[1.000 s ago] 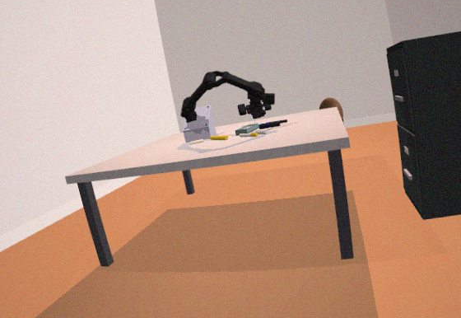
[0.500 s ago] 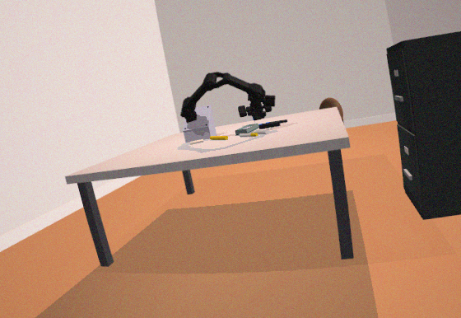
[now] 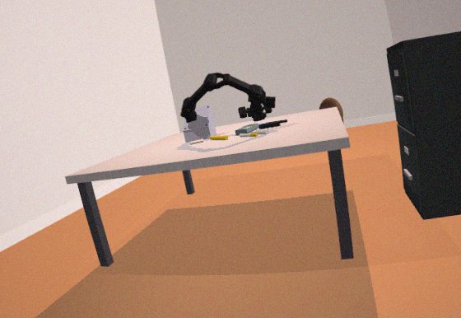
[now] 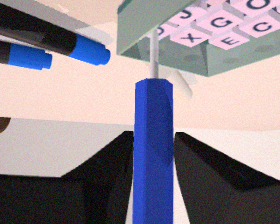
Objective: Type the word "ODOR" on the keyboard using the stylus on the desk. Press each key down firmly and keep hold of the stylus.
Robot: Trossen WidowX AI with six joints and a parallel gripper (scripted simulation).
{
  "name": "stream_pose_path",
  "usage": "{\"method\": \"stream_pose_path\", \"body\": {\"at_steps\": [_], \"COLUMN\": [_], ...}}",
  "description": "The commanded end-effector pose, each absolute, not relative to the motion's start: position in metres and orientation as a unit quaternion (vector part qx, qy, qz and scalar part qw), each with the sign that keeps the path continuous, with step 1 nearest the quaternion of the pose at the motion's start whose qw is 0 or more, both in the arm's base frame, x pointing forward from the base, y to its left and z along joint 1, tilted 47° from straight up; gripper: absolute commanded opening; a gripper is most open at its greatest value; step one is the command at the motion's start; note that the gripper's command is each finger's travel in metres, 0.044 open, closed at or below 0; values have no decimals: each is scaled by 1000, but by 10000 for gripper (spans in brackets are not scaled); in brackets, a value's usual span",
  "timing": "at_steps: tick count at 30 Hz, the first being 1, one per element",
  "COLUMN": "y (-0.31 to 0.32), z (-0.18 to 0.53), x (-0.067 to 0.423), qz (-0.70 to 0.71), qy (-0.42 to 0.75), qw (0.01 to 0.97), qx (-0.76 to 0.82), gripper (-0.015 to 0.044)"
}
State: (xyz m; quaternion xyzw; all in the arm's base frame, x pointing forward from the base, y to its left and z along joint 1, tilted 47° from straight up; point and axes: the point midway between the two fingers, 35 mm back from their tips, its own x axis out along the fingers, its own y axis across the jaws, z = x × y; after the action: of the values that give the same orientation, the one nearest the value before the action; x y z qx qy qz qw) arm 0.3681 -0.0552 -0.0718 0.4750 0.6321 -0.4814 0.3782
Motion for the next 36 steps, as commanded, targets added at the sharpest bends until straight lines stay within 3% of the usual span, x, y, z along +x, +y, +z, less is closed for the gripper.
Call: {"method": "stream_pose_path", "body": {"at_steps": [1,29,36], "y": [-56,-30,-30], "z": [-73,-51,-51], "x": [369,372,372], "qz": [-480,-479,-479], "qy": [633,636,636], "qw": [382,383,383], "qx": [473,469,469], "gripper": [81,84,38]}}
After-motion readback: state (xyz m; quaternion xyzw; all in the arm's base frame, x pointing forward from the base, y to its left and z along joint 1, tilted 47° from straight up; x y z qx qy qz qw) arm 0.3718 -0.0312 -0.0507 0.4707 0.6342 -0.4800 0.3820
